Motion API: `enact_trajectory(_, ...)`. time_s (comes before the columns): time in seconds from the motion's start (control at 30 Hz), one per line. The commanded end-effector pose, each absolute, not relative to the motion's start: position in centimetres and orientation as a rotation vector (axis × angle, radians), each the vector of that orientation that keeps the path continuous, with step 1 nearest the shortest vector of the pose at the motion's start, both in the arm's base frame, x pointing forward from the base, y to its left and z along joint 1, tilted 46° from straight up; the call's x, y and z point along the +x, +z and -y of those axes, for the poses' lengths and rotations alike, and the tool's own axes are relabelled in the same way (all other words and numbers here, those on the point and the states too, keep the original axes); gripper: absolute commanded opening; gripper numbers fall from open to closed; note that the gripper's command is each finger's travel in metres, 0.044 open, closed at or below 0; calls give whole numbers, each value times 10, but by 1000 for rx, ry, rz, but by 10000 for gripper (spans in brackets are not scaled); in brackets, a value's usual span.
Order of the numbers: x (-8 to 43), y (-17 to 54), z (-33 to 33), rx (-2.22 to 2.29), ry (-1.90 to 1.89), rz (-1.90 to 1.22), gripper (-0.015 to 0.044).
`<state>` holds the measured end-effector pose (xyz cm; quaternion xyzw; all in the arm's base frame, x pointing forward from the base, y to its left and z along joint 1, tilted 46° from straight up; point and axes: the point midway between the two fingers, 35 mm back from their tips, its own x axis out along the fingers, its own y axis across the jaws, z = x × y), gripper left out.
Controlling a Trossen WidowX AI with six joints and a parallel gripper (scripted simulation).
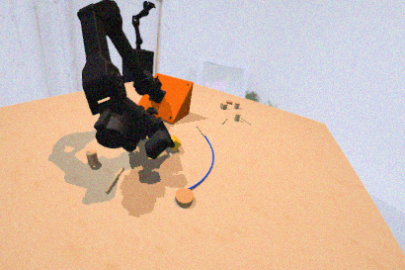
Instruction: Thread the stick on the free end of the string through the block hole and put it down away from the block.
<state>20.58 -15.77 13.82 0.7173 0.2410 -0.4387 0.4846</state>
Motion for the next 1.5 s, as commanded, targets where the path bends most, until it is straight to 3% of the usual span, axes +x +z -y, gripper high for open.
enact_trajectory(0.0, 204, 137, 160, 1771, -1040, -613, 0)
enact_trajectory(0.1, 203, 138, 161, 1789, -1013, -625, 0)
enact_trajectory(0.4, 204, 141, 159, 1772, -1034, -610, 236)
enact_trajectory(0.57, 179, 193, 143, 1769, -1030, -612, 240)
enact_trajectory(1.1, 178, 196, 142, 1769, -1030, -612, 240)
enact_trajectory(1.13, 178, 194, 143, 1748, -1032, -621, 267)
enact_trajectory(1.33, 181, 167, 135, 1010, -897, -1010, 424)
enact_trajectory(1.47, 184, 155, 131, 434, -715, -1255, 440)
